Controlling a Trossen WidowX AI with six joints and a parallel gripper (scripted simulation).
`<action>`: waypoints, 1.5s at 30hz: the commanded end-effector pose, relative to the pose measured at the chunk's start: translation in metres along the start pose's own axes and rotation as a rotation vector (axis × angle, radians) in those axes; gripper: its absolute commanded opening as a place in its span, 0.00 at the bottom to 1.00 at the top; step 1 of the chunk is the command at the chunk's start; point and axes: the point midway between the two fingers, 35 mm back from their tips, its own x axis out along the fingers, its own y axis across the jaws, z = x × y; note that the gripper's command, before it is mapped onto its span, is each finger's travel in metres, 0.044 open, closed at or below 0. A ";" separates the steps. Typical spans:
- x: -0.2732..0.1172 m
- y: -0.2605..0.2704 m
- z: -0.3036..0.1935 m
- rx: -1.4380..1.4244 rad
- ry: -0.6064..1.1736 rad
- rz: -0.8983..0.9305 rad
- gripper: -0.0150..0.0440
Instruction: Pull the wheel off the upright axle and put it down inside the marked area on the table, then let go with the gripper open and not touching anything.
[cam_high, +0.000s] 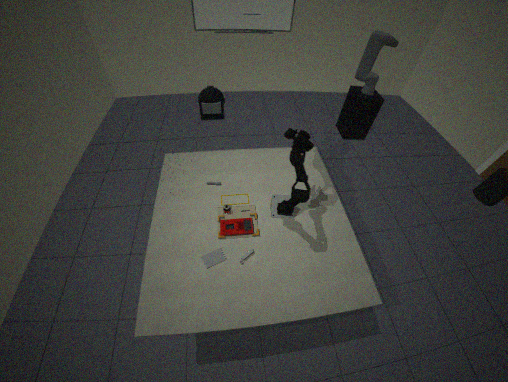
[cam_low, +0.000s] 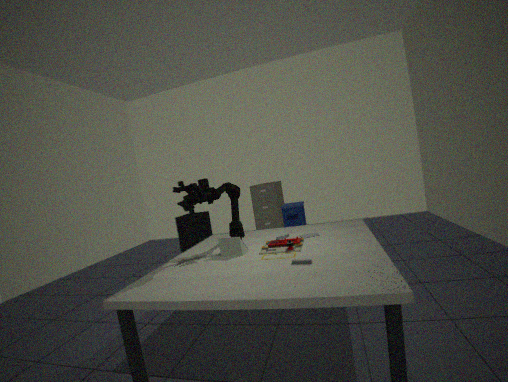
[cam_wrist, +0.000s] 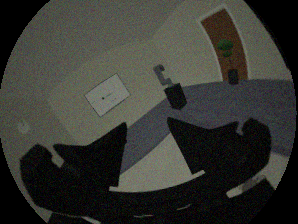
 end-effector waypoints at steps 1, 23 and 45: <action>-0.007 0.034 -0.016 -0.067 0.046 0.058 0.76; -0.079 0.172 -0.137 -0.611 0.438 0.415 0.76; -0.242 0.233 -0.282 -1.315 0.909 0.902 0.76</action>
